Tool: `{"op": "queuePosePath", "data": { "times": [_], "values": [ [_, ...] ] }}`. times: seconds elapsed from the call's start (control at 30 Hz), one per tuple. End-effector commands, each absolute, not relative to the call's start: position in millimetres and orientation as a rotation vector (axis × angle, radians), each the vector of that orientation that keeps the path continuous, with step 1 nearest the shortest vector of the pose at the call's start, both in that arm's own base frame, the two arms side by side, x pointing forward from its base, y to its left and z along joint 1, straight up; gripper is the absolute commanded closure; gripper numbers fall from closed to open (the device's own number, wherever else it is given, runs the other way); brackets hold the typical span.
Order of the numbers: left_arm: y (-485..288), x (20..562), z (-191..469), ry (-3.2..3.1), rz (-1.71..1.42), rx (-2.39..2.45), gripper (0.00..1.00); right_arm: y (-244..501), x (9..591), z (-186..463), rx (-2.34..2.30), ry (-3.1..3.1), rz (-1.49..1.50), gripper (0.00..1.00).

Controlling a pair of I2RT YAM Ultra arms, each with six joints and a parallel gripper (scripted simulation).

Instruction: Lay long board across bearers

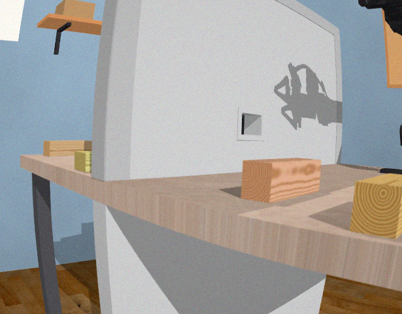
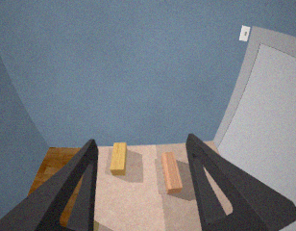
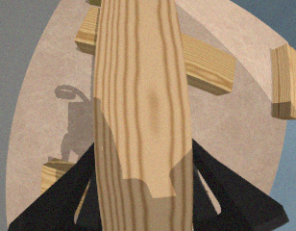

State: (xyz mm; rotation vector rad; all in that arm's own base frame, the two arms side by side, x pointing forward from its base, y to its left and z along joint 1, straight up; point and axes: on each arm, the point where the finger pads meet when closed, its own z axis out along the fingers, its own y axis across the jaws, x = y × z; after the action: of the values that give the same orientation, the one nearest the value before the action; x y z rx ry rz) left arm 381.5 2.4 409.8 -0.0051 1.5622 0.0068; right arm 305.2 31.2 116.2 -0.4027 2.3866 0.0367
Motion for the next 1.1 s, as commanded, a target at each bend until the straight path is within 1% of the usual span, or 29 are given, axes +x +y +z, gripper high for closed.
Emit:
{"op": "queuePosePath", "data": {
  "times": [0.0,0.13,0.37,0.5,1.07],
  "values": [
    [3,370,439,1.490,0.008,-0.016,0.25,24,326,144,-0.044,2.188,0.002,1.00],
    [3,370,439,1.490,0.008,-0.016,0.25,24,323,145,0.099,2.125,0.042,1.00],
    [3,370,439,1.490,0.008,-0.016,0.25,32,326,136,-0.024,2.186,0.014,1.00],
    [3,370,439,1.490,0.008,-0.016,0.25,19,330,136,0.006,2.183,-0.019,1.00],
    [3,370,439,1.490,0.008,-0.016,0.25,30,328,133,-0.031,2.198,0.033,1.00]
  ]
}}
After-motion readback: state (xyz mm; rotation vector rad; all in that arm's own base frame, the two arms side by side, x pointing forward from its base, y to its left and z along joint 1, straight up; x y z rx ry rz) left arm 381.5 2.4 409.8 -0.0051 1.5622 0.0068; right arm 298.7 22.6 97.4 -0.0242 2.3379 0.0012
